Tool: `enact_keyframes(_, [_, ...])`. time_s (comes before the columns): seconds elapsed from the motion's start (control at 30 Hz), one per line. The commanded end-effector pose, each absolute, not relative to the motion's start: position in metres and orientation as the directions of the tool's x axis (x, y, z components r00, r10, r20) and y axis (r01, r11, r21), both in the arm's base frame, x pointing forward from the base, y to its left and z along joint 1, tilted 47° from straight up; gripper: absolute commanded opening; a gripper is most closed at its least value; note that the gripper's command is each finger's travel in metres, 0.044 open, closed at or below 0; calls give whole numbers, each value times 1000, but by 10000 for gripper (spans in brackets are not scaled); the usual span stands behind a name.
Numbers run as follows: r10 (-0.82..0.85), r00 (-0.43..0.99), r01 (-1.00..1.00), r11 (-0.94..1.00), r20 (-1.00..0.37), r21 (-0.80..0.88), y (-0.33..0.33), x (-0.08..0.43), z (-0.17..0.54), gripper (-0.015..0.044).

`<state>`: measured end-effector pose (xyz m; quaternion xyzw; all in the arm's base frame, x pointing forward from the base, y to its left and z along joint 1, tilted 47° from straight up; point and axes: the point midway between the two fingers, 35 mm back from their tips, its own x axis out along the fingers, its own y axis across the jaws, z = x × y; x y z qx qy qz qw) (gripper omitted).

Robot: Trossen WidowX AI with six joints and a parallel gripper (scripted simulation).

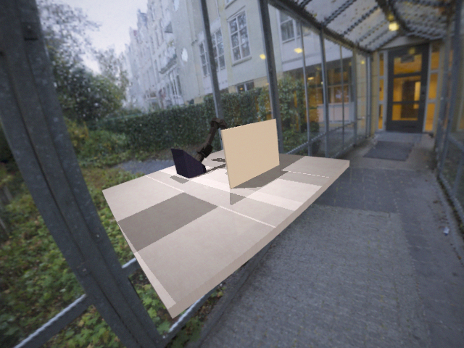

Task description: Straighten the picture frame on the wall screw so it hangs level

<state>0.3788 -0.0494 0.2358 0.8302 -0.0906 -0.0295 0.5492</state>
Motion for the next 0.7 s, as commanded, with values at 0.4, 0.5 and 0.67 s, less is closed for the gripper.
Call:
enact_keyframes(0.4, [-180, 982, -117, -379, 51, 918, -49, 379, 236, 100])
enact_keyframes(0.5, [-180, 982, -117, -379, 51, 918, -49, 379, 236, 80])
enact_keyframes(0.67, [-180, 982, -117, -379, 51, 918, -49, 379, 236, 7])
